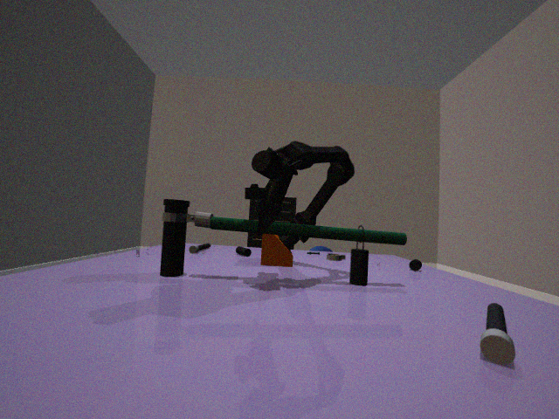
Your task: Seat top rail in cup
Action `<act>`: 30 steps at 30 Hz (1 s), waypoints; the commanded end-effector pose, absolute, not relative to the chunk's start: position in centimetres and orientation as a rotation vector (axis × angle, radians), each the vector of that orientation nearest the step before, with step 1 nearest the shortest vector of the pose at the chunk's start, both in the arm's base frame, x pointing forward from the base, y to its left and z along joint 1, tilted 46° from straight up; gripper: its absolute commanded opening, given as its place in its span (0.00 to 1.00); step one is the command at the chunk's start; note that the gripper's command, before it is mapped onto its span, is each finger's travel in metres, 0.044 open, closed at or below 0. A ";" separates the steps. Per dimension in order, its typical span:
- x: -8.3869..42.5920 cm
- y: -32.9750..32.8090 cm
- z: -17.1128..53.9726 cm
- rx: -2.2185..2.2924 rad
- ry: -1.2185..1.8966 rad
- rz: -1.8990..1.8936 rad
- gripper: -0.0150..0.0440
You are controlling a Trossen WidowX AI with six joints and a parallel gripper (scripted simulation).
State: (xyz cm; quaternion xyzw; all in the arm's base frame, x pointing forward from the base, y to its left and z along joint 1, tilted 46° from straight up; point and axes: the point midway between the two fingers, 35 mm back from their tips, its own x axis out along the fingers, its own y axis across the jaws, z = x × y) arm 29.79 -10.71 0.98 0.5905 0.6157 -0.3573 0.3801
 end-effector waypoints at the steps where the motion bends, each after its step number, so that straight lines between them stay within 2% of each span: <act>1: 29.8 -10.7 1.0 1.508 1.572 -0.914 0.25; 30: 29.8 -11.3 1.0 1.501 1.564 -0.922 0.25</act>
